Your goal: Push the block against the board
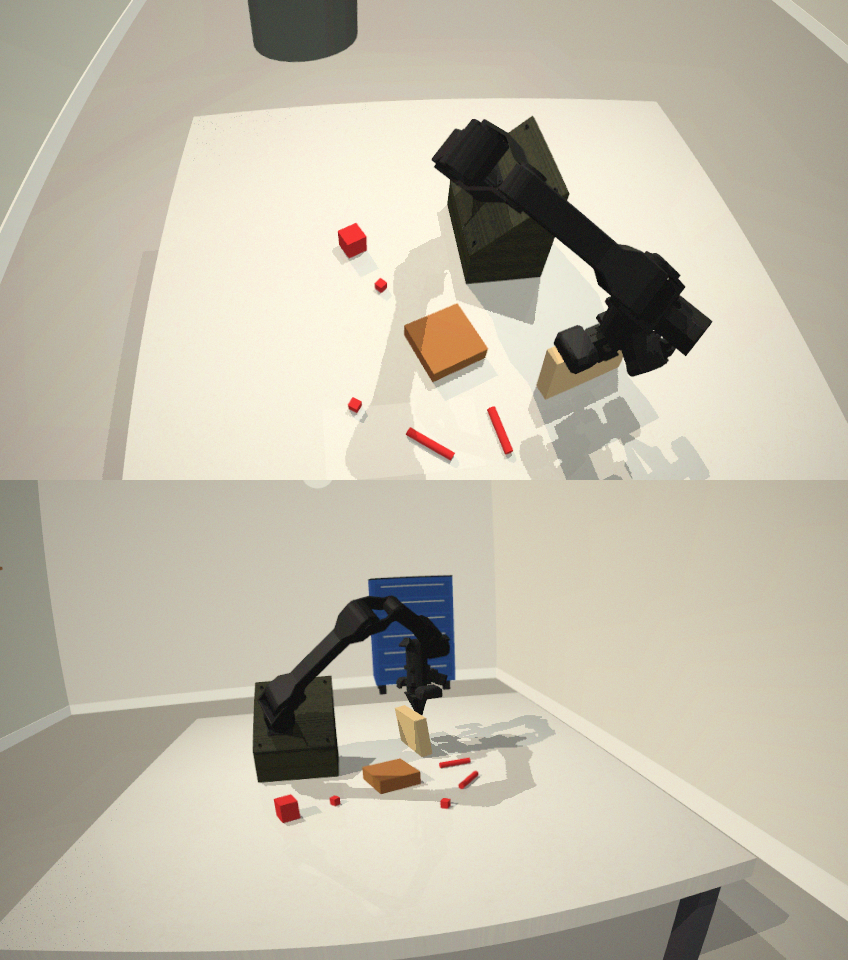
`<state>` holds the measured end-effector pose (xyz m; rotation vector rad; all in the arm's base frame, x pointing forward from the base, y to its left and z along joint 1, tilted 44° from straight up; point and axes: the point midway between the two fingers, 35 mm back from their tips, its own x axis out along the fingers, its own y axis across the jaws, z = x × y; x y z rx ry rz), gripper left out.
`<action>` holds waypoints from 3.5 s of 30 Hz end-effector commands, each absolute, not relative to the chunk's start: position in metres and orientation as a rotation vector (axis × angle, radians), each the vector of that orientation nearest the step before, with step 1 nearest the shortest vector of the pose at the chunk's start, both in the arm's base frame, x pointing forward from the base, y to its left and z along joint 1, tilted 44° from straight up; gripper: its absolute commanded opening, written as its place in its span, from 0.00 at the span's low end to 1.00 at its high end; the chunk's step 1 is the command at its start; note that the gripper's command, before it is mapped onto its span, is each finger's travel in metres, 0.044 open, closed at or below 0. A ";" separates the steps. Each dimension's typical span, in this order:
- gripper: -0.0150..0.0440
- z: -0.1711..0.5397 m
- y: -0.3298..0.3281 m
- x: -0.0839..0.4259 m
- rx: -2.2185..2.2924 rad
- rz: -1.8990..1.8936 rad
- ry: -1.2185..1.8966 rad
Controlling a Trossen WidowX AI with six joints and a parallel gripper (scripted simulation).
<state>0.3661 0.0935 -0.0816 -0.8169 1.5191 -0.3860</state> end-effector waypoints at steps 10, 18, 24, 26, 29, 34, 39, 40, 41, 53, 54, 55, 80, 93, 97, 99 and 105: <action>0.25 -0.080 0.088 0.344 -0.816 -0.388 1.526; 0.25 -0.079 0.085 0.336 -0.816 -0.388 1.527; 0.25 -0.080 0.087 0.343 -0.816 -0.388 1.526; 0.25 -0.080 0.088 0.347 -0.816 -0.388 1.526; 0.25 -0.081 0.089 0.351 -0.816 -0.388 1.526; 0.25 -0.082 0.091 0.360 -0.815 -0.388 1.525; 0.25 -0.083 0.093 0.368 -0.815 -0.389 1.525; 0.25 -0.083 0.093 0.369 -0.815 -0.389 1.525; 0.25 -0.083 0.093 0.371 -0.815 -0.389 1.525; 0.25 -0.068 0.112 0.378 -0.812 -0.388 1.527; 0.25 -0.058 0.122 0.377 -0.813 -0.387 1.526; 0.25 -0.051 0.128 0.376 -0.814 -0.387 1.525; 0.25 -0.049 0.130 0.375 -0.814 -0.387 1.525; 0.25 -0.036 0.114 0.374 -0.821 -0.379 1.526; 0.25 -0.005 0.075 0.361 -0.829 -0.357 1.533; 0.25 0.009 0.055 0.351 -0.834 -0.348 1.536; 0.25 0.036 0.004 0.309 -0.817 -0.324 1.536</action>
